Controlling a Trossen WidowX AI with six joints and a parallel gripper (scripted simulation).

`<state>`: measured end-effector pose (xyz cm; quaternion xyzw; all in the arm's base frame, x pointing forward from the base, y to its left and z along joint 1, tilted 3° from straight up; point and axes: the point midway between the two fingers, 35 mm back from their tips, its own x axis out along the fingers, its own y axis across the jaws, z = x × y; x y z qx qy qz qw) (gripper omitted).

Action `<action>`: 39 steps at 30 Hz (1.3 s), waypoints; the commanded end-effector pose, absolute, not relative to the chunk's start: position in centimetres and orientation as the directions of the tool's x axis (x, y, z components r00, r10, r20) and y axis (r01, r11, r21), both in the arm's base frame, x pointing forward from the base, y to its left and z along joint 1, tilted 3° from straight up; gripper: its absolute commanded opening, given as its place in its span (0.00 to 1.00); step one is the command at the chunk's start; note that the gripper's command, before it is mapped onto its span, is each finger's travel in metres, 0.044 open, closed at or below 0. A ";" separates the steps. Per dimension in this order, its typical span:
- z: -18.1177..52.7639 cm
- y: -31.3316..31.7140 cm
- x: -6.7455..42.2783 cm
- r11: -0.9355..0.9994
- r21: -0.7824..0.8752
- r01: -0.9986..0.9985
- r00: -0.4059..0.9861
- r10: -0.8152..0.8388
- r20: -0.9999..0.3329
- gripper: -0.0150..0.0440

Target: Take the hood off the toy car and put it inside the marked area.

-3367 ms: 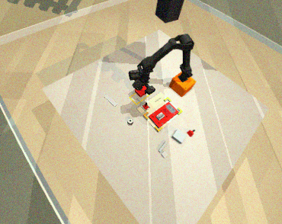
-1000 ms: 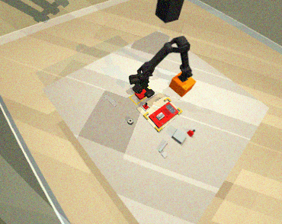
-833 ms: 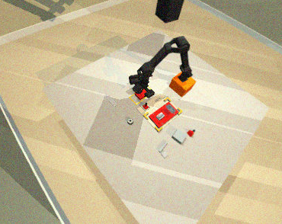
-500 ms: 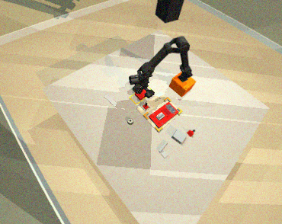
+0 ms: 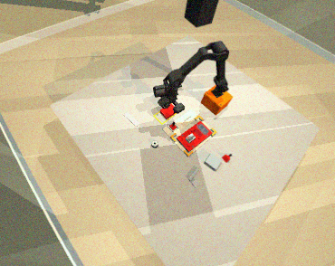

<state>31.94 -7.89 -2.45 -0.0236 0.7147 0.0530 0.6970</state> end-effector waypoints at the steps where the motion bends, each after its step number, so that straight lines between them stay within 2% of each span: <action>1: 0.9 -8.1 32.3 0.993 0.033 -0.111 -0.004 0.032 -0.999 1.00; 39: 1.7 -8.1 32.2 0.993 0.032 -0.111 -0.004 0.032 -0.999 1.00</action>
